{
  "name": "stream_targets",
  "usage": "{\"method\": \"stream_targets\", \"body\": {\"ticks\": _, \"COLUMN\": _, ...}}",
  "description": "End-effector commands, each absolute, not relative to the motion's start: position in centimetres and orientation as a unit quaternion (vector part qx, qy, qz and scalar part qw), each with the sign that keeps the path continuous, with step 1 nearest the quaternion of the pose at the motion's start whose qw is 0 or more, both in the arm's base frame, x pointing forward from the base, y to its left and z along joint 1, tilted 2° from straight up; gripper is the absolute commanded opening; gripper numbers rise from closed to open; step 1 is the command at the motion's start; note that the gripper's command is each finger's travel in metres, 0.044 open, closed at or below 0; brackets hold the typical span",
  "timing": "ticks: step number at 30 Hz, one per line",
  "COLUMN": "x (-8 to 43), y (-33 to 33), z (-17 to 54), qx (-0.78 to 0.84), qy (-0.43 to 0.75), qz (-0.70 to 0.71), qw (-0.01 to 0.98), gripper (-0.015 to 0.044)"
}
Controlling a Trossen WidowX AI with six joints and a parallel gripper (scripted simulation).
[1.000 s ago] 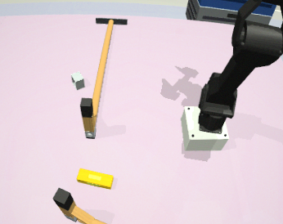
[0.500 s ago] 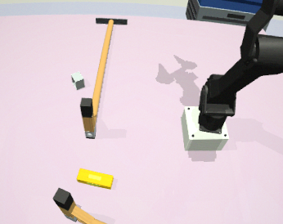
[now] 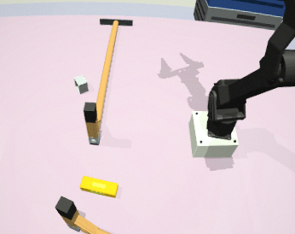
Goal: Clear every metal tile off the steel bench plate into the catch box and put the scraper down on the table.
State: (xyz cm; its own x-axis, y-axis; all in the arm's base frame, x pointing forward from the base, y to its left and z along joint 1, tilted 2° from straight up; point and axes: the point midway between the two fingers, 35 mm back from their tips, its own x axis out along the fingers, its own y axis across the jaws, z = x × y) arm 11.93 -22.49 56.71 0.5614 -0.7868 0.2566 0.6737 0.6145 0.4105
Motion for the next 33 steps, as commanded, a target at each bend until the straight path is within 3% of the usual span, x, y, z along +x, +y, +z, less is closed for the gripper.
{"method": "stream_targets", "body": {"ticks": 1, "x": 12.3, "y": -22.3, "z": 54.6, "qx": 0.138, "qy": -0.169, "qz": -0.431, "qw": 0.876, "gripper": 0.044}}
{"method": "stream_targets", "body": {"ticks": 25, "x": 13.6, "y": -17.7, "z": 38.5, "qx": 0.115, "qy": 0.19, "qz": -0.416, "qw": 0.882, "gripper": 0.044}}
{"method": "stream_targets", "body": {"ticks": 33, "x": 13.6, "y": -17.5, "z": 38.0, "qx": 0.113, "qy": 0.2, "qz": -0.413, "qw": 0.882, "gripper": 0.044}}
